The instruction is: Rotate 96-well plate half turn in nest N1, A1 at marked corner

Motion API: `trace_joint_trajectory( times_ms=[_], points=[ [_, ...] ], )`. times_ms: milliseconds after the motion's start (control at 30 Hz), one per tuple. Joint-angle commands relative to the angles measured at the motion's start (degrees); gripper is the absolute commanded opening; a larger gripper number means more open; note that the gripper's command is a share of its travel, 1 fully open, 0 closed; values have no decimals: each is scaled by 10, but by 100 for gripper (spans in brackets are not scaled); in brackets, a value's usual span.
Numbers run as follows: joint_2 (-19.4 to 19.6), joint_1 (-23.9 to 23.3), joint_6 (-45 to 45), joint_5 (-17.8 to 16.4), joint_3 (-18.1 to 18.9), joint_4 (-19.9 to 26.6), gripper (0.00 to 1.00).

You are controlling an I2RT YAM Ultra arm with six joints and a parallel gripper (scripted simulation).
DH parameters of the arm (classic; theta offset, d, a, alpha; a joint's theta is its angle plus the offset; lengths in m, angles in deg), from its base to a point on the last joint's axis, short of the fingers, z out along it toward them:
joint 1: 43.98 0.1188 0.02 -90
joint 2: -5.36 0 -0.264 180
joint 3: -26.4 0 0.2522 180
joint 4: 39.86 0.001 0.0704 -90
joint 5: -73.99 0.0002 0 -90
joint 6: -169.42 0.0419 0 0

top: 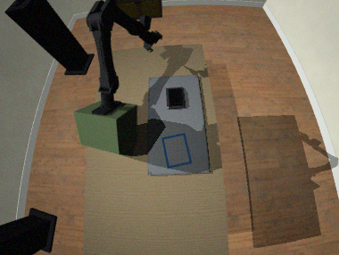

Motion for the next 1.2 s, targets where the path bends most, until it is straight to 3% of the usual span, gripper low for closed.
trace_joint_trajectory(
  times_ms=[0, 33, 200, 333, 467, 567, 667, 833, 967, 1067, 1167],
  points=[
    [-16, -1, 25, 4, 12, 16, 100],
    [-15, -3, 35, 13, 18, 33, 100],
    [-26, -45, 30, -27, -17, 10, 100],
    [-25, -52, 72, 9, 4, 76, 100],
    [-35, -85, 66, -21, -24, 60, 100],
    [-35, -87, 77, -13, -19, 76, 100],
    [-33, -93, 110, 12, -3, 123, 100],
    [-46, -133, 101, -23, -37, 106, 100],
    [-43, -142, 146, 8, -17, 167, 100],
    [-52, -166, 140, -11, -37, 160, 100],
    [-52, -168, 152, -3, -33, 174, 100]
  ],
)
